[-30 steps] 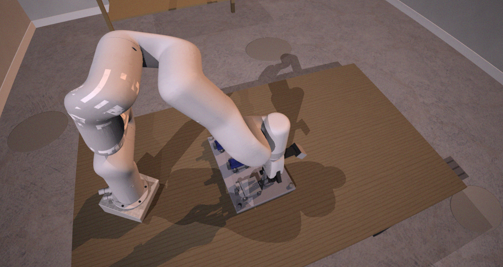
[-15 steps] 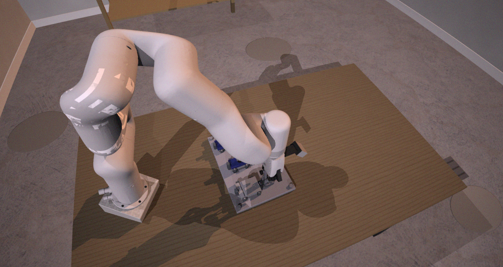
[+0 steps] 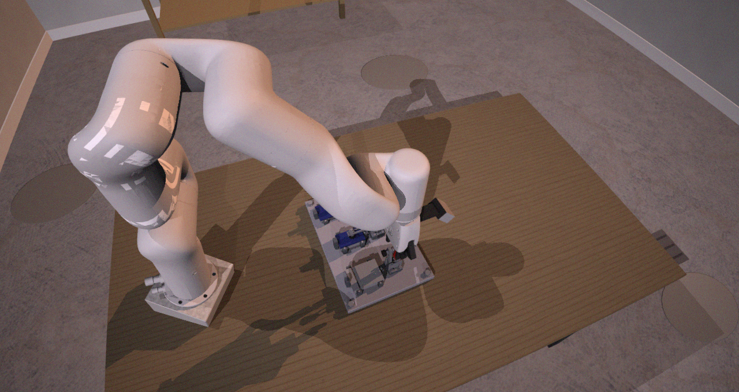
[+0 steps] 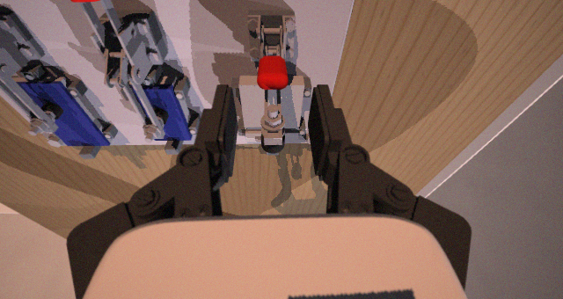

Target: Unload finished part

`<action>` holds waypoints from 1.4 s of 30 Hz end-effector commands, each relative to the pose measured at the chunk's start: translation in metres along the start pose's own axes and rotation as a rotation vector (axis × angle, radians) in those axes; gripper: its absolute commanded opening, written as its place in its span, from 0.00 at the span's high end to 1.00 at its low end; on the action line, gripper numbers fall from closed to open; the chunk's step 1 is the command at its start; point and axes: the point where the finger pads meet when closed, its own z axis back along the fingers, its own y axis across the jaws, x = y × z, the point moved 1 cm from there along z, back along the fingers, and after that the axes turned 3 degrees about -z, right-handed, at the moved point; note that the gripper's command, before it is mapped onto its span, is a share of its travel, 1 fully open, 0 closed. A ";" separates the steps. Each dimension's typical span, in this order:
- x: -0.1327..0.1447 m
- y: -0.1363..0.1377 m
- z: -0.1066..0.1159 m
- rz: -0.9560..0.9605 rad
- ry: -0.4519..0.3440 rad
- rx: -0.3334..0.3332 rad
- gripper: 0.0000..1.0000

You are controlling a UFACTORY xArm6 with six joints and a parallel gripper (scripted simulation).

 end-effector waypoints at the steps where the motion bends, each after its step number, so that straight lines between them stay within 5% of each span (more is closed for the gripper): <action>1: -0.001 0.000 0.006 0.000 0.004 0.001 0.53; 17: -0.001 0.000 0.007 0.000 0.004 0.001 0.53; 18: -0.001 0.000 0.006 0.000 0.004 0.001 0.00; 42: -0.001 0.000 -0.002 0.000 0.004 0.001 0.00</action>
